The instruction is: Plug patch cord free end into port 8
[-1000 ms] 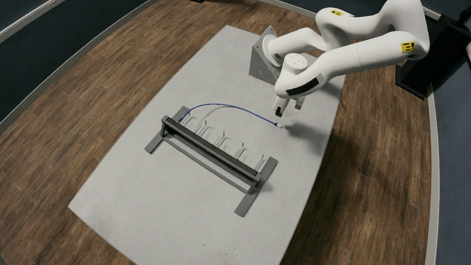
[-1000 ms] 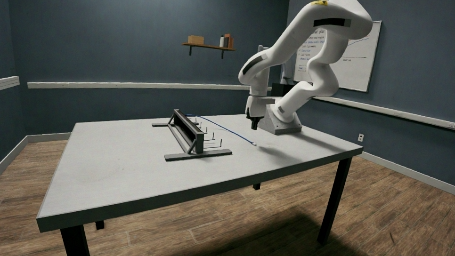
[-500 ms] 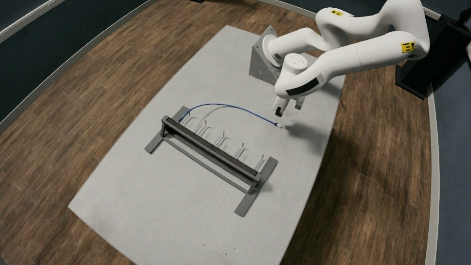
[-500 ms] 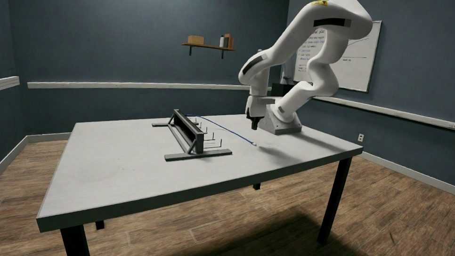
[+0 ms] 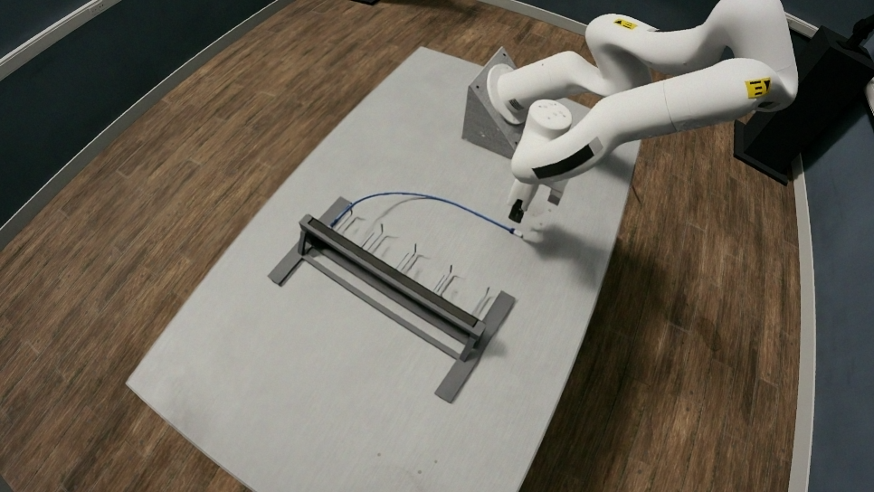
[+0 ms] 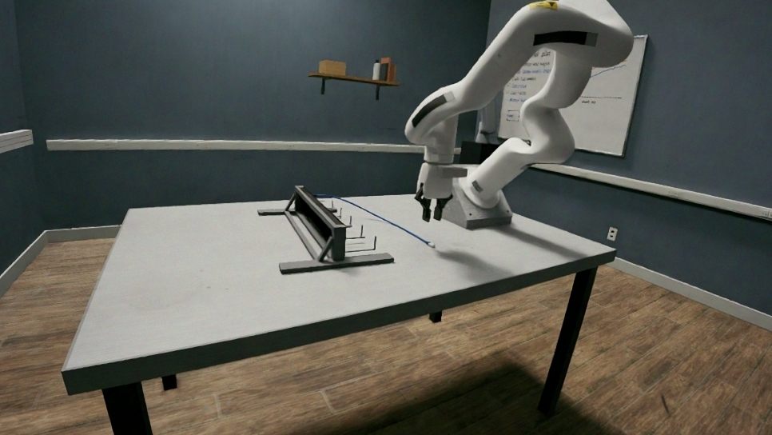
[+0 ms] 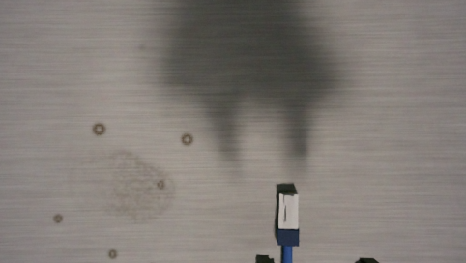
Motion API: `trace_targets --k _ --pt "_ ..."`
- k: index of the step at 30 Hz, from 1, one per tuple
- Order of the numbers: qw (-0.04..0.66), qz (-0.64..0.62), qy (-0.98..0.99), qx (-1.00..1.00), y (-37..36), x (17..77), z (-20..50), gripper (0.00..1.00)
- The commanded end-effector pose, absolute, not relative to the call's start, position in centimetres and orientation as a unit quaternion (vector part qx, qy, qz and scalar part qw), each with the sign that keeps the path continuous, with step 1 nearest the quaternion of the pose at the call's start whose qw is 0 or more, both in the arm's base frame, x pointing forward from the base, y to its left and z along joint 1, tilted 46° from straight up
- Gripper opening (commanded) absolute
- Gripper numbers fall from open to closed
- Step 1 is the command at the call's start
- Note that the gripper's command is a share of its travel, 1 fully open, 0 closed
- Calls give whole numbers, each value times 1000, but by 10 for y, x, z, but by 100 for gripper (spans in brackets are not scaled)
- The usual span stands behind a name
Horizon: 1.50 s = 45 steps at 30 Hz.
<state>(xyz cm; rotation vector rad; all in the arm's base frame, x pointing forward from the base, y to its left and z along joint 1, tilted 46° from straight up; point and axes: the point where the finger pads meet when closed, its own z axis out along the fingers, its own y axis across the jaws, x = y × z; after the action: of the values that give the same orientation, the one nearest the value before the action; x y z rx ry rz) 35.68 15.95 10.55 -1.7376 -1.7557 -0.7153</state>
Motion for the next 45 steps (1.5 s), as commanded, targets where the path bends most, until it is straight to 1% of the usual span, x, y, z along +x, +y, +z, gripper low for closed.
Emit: trace_targets --k 1,45 --pt "281 -267 -655 -648 159 357 106 39" --pt "281 -267 -655 -648 166 357 99 39"
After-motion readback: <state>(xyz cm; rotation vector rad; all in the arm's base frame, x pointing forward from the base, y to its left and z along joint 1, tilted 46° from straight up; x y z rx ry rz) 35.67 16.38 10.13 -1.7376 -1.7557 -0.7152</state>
